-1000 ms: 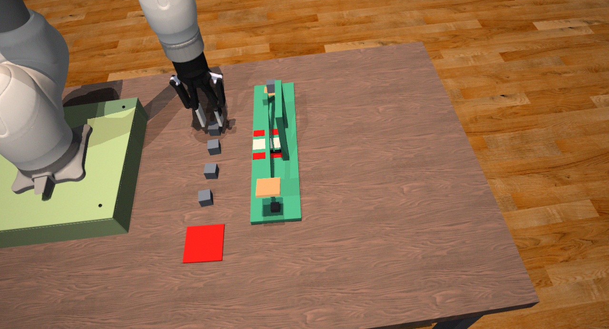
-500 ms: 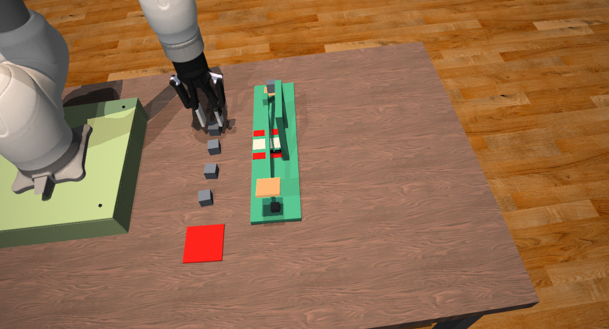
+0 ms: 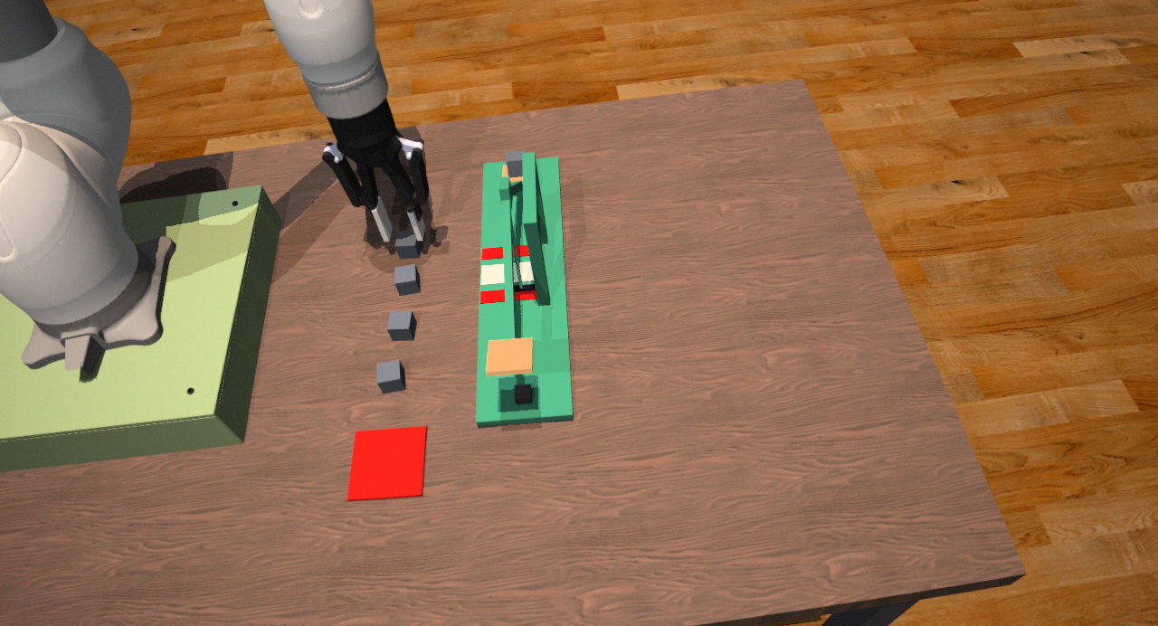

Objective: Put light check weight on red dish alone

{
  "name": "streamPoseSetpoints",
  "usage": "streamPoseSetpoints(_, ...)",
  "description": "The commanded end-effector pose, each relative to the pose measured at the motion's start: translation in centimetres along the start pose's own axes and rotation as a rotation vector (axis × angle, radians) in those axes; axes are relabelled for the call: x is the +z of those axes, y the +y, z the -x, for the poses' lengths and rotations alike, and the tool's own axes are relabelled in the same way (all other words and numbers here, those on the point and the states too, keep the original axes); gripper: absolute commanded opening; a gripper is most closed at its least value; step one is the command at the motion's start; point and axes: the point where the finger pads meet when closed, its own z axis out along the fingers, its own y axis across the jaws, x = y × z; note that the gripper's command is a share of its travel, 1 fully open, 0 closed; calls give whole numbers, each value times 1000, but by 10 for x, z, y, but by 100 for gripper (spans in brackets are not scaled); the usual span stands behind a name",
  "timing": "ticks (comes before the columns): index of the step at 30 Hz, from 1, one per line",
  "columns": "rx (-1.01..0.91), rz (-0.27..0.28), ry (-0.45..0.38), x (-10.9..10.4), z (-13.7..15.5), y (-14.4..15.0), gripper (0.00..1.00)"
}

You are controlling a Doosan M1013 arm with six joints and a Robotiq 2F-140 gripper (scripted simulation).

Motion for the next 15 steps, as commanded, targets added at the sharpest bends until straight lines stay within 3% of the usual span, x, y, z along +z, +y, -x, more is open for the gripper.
streamPoseSetpoints(1,0,0,0,0,0,0,35)
streamPoseSetpoints(15,0,0,0,14,0,0,35)
